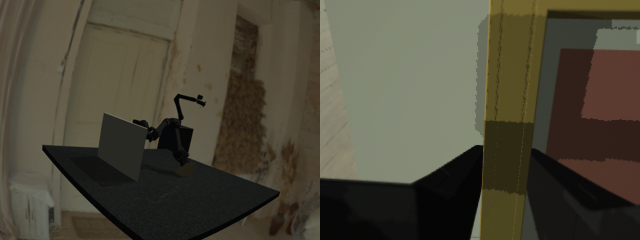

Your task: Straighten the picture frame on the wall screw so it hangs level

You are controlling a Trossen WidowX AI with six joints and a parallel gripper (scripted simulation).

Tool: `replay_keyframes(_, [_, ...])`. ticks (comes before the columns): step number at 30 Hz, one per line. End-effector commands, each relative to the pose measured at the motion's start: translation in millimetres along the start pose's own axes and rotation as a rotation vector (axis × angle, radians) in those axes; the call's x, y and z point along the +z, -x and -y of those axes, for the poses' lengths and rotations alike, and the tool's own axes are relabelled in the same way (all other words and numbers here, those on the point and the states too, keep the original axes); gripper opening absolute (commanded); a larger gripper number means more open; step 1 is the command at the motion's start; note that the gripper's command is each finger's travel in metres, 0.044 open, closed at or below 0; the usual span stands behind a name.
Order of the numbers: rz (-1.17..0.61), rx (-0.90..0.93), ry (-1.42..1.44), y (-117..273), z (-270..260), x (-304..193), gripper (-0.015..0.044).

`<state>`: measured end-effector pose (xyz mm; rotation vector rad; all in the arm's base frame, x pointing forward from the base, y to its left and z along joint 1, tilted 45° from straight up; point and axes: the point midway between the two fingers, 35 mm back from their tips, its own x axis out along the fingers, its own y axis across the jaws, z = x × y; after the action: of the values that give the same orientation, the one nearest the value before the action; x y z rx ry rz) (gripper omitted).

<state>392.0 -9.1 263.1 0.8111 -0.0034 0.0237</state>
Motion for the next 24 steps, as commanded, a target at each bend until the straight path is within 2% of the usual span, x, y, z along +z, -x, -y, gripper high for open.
replay_keyframes(1, [0.001, 0.001, 0.031, 0, 0, 0, 0.0000])
replay_keyframes(4, [0.001, 0.001, 0.041, 0, 0, 0, 0.0000])
replay_keyframes(14, [0.000, 0.000, 0.021, 0, 0, 0, 0.0260])
replay_keyframes(19, [0.000, 0.000, 0.011, 6, -1, 1, 0.0260])
replay_keyframes(24, [-0.003, 0.002, -0.063, 52, -2, 6, 0.0260])
